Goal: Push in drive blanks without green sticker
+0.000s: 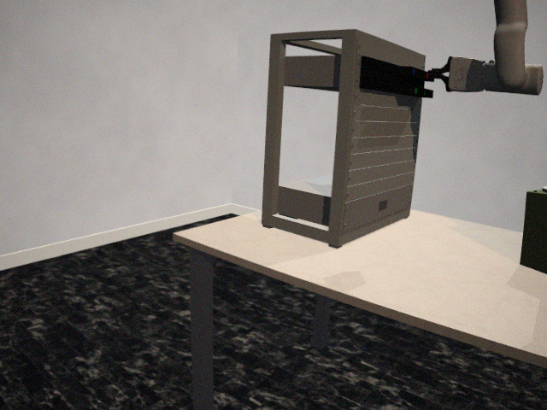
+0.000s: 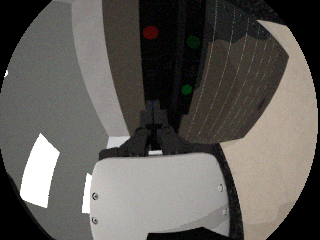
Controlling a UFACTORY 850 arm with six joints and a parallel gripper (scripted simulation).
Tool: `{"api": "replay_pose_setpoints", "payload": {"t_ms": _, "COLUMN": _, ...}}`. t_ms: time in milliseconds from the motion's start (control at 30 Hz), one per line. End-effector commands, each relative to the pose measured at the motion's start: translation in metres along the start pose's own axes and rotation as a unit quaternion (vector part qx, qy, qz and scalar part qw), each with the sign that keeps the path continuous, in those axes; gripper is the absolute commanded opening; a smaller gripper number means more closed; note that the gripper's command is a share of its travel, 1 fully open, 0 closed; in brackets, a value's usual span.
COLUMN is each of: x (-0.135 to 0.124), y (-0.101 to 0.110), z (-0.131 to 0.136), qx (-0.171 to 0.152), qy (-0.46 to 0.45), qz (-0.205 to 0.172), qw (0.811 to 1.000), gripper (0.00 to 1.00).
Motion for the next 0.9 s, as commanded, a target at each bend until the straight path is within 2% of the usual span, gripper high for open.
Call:
{"api": "replay_pose_setpoints", "payload": {"t_ms": 0, "x": 0.0, "y": -0.023, "z": 0.0, "qx": 0.0, "qy": 0.0, "qz": 0.0, "qw": 1.0, "gripper": 0.0}}
{"api": "replay_pose_setpoints", "payload": {"t_ms": 133, "x": 0.0, "y": -0.034, "z": 0.0, "qx": 0.0, "qy": 0.0, "qz": 0.0, "qw": 1.0, "gripper": 0.0}}
{"api": "replay_pose_setpoints", "payload": {"t_ms": 633, "x": 0.0, "y": -0.036, "z": 0.0, "qx": 0.0, "qy": 0.0, "qz": 0.0, "qw": 1.0, "gripper": 0.0}}
{"api": "replay_pose_setpoints", "payload": {"t_ms": 867, "x": 0.0, "y": -0.045, "z": 0.0, "qx": 0.0, "qy": 0.0, "qz": 0.0, "qw": 1.0, "gripper": 0.0}}
Point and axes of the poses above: the point where the finger pads meet when closed, its own y axis back along the fingers, its own z axis across the jaws, x = y × z, the point moved 6 cm from there along y, back along the fingers, and after that the axes turned 9 degrees about -y, right-handed, at the moved point
